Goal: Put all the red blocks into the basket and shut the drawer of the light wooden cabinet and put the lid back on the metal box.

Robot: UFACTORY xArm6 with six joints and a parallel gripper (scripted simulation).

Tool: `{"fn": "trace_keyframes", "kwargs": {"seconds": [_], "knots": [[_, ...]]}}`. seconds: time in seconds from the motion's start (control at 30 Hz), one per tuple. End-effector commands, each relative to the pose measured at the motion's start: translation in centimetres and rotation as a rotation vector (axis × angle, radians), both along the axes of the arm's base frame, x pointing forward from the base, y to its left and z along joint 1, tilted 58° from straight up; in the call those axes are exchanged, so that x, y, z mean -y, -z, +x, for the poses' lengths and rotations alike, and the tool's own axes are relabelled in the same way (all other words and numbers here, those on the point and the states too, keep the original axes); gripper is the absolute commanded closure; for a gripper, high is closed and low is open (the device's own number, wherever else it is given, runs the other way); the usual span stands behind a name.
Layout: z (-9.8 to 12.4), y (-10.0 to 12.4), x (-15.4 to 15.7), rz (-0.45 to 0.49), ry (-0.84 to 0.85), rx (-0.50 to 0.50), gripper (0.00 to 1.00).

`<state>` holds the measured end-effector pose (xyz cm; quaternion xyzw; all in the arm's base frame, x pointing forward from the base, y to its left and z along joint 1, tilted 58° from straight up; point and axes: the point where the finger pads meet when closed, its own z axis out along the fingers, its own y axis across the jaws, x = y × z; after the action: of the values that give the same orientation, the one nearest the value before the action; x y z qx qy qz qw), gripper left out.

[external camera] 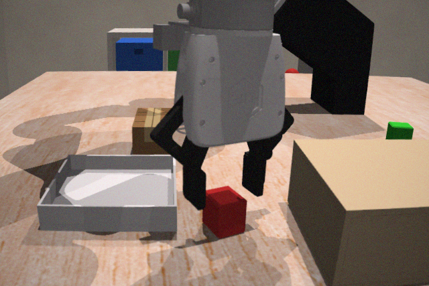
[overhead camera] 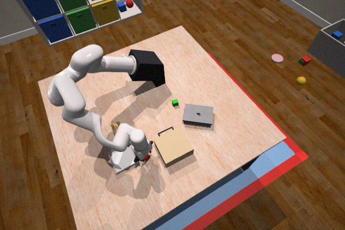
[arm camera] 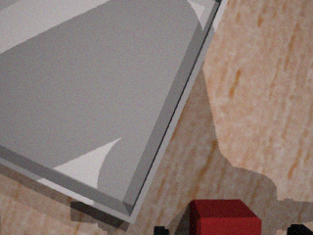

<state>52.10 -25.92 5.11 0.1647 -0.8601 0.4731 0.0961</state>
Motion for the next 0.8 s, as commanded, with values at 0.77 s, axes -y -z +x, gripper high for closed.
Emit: {"fn": "trace_keyframes", "kwargs": {"seconds": [0.77], "knots": [[0.1, 1.6, 2.6, 0.000, -0.002, 0.002, 0.32]]}}
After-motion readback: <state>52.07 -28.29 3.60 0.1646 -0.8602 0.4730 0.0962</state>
